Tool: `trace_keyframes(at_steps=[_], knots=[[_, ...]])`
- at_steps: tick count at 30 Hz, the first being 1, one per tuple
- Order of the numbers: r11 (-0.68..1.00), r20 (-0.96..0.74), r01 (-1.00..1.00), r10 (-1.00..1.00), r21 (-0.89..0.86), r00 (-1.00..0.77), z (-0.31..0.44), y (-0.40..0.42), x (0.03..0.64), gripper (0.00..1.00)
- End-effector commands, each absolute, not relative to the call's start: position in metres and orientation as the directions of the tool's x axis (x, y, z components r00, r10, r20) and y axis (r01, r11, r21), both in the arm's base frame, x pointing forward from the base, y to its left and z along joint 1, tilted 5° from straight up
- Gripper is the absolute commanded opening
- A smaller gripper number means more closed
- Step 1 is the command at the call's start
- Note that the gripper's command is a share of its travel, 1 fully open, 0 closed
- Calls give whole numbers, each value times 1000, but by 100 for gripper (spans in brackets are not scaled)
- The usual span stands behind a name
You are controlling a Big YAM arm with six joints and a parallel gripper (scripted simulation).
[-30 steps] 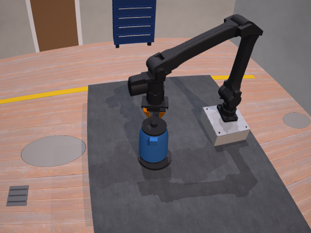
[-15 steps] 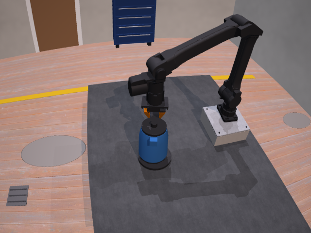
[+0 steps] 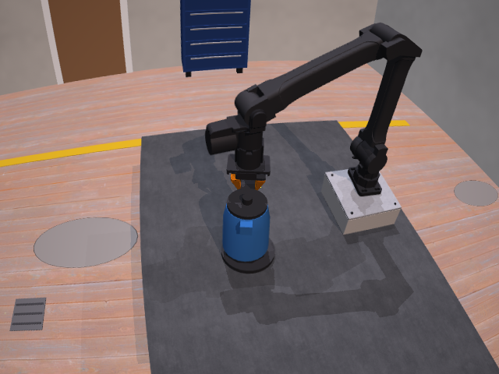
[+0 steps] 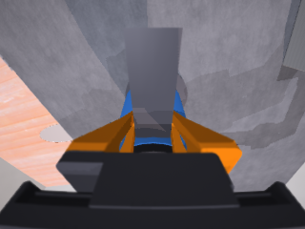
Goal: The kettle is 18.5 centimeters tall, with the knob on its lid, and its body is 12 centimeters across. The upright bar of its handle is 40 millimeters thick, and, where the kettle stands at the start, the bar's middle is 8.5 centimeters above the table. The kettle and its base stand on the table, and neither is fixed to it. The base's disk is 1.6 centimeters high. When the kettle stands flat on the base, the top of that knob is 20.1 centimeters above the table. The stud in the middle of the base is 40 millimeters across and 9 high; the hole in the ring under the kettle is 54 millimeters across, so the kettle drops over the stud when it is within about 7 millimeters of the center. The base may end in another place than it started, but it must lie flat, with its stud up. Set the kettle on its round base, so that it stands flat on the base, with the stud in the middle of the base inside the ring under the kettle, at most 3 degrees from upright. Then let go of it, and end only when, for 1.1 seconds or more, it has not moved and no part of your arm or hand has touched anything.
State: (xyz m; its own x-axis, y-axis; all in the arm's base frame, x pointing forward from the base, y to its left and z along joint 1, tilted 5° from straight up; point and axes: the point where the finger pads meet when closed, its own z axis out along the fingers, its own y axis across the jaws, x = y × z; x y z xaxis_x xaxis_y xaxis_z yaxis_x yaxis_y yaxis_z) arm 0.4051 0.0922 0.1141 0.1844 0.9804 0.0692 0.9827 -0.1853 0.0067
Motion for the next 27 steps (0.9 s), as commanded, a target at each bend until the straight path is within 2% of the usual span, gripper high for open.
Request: trace_keyframes(at_steps=[1,27], knots=[[-197,91,979,977,51,192,127,98,420,0],[-196,93,979,977,55,191,126,98,419,0]])
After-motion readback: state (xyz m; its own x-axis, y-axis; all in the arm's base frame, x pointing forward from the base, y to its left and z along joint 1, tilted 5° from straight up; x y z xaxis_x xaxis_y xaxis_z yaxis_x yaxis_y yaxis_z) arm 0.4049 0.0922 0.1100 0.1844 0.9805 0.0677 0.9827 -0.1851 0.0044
